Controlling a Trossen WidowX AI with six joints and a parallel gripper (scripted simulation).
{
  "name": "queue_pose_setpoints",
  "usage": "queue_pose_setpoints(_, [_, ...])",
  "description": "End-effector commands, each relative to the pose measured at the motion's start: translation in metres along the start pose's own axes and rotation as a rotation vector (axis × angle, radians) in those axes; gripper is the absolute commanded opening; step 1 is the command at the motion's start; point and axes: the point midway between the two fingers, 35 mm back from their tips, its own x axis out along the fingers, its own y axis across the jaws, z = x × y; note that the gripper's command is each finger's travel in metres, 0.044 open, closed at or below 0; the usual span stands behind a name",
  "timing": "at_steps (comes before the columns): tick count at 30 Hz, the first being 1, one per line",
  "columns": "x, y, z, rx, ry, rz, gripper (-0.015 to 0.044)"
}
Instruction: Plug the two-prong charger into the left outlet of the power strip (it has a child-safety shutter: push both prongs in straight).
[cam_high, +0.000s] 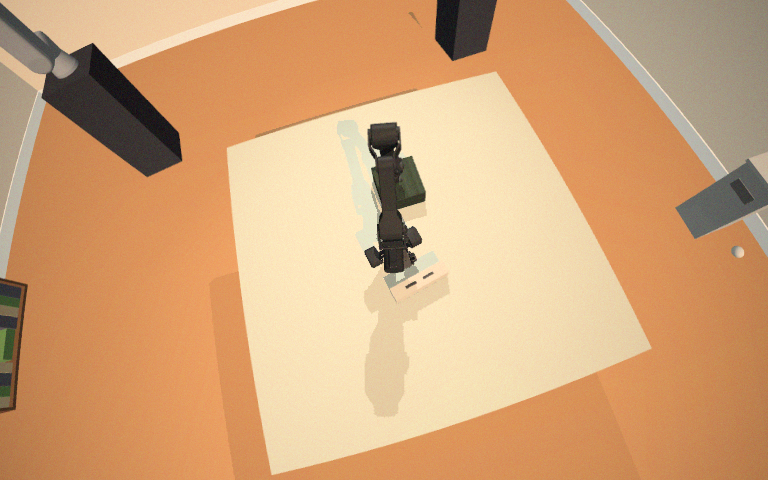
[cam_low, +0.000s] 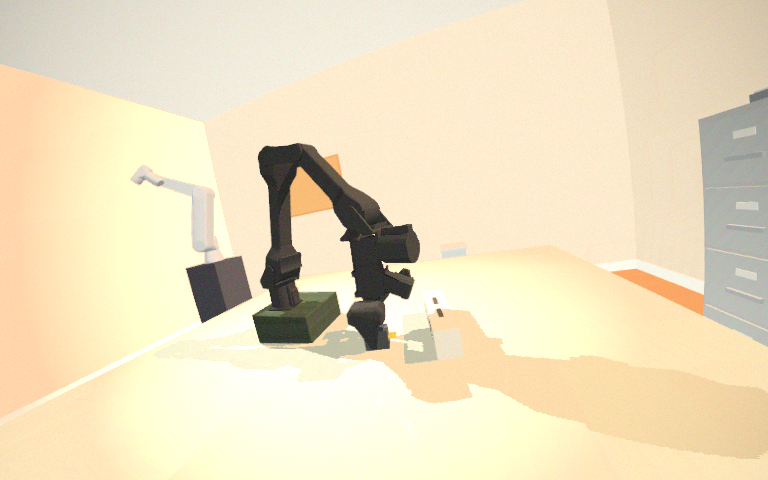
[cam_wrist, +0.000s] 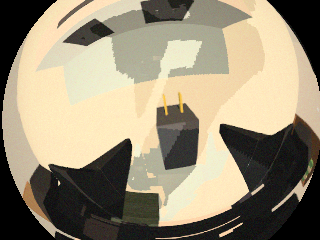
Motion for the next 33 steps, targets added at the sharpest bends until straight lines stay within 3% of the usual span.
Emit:
queue_pose_setpoints(1, [0.009,0.001,-0.002,-0.004,0.008,-0.001,0.0440])
queue_pose_setpoints(8, [0.014,0.001,-0.002,-0.004,0.008,-0.001,0.0440])
queue_pose_setpoints(20, [0.011,0.001,0.000,0.000,0.002,0.001,0.0125])
queue_pose_setpoints(26, [0.011,0.001,0.000,0.000,0.002,0.001,0.0085])
queue_pose_setpoints(29, [0.006,0.000,0.000,-0.001,0.003,0.001,0.0006])
queue_pose_setpoints(33, [-0.009,0.000,-0.002,-0.002,0.004,0.000,0.0000])
